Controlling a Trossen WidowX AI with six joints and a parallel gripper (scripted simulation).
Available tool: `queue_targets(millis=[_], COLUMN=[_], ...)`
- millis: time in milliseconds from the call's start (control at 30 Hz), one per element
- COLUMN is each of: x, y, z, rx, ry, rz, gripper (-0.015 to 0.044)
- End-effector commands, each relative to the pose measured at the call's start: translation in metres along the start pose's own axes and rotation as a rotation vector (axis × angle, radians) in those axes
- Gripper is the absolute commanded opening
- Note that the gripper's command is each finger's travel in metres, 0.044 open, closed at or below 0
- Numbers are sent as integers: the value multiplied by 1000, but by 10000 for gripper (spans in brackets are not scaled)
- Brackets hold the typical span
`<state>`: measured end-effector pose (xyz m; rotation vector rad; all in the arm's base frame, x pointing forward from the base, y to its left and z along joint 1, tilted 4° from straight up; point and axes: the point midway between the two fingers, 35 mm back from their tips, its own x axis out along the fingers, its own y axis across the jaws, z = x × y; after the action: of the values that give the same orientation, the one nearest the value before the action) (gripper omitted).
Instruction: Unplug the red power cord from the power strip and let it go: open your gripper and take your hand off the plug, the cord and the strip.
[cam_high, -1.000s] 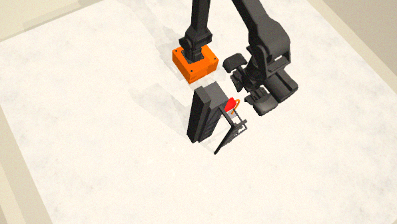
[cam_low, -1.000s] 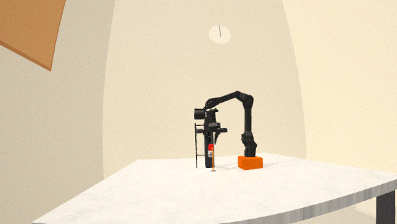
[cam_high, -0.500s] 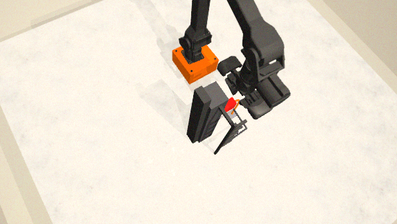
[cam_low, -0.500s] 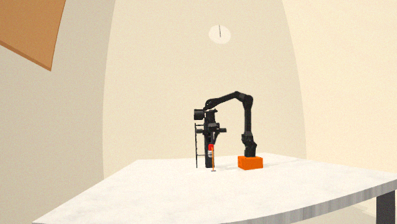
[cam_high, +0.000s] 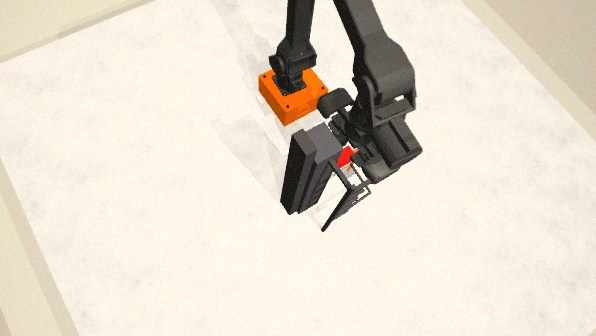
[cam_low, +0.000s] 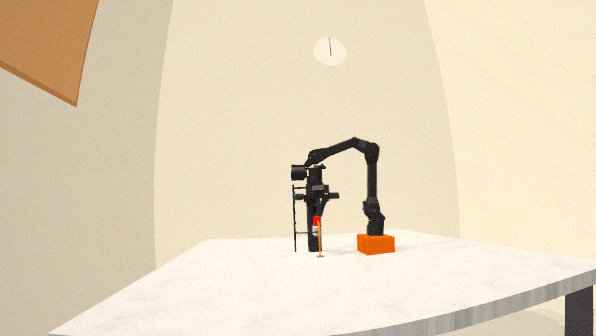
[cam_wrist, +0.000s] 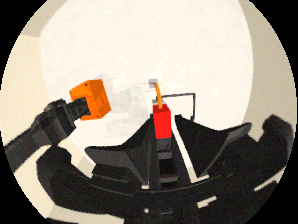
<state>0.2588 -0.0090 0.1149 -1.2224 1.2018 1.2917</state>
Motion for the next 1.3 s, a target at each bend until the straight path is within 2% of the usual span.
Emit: queue_targets(millis=[0, 300, 433, 700, 1267], x=[2, 12, 10, 10, 10], y=[0, 1, 1, 1, -2], z=[-1, -2, -1, -1, 23], rx=[-4, -4, 0, 0, -1], ry=[4, 4, -1, -1, -1], rz=[3, 3, 4, 4, 3], gripper=[160, 160, 55, 2, 0])
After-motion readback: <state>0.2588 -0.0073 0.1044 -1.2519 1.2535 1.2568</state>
